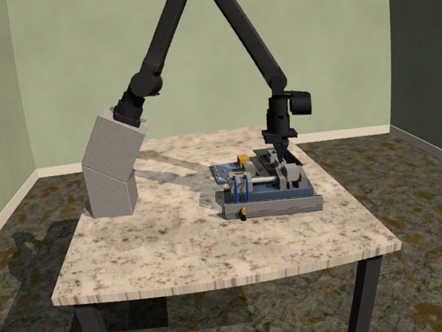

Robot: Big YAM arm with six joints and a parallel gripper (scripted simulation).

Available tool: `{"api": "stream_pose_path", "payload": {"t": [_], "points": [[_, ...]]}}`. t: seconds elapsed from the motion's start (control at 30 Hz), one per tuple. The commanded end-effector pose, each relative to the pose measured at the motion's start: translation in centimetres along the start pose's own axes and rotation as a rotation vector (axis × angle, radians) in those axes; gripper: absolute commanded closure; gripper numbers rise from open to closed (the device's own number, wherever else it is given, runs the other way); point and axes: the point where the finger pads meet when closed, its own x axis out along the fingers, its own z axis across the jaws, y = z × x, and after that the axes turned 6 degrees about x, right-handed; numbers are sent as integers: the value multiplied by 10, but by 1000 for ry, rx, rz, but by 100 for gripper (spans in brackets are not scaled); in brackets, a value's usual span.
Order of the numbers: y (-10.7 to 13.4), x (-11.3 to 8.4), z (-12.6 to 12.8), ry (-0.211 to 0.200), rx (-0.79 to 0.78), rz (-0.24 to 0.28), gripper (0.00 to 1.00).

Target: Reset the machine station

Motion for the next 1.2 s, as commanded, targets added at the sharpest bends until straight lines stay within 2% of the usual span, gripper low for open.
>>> {"api": "stream_pose_path", "payload": {"t": [0.0,0.2,0.47,1.17], "points": [[-3,9,-1,3,8,1,100],[-3,15,-5,8,8,1,100],[-3,11,-12,29,7,1,100],[-3,15,-10,19,8,1,100]]}}
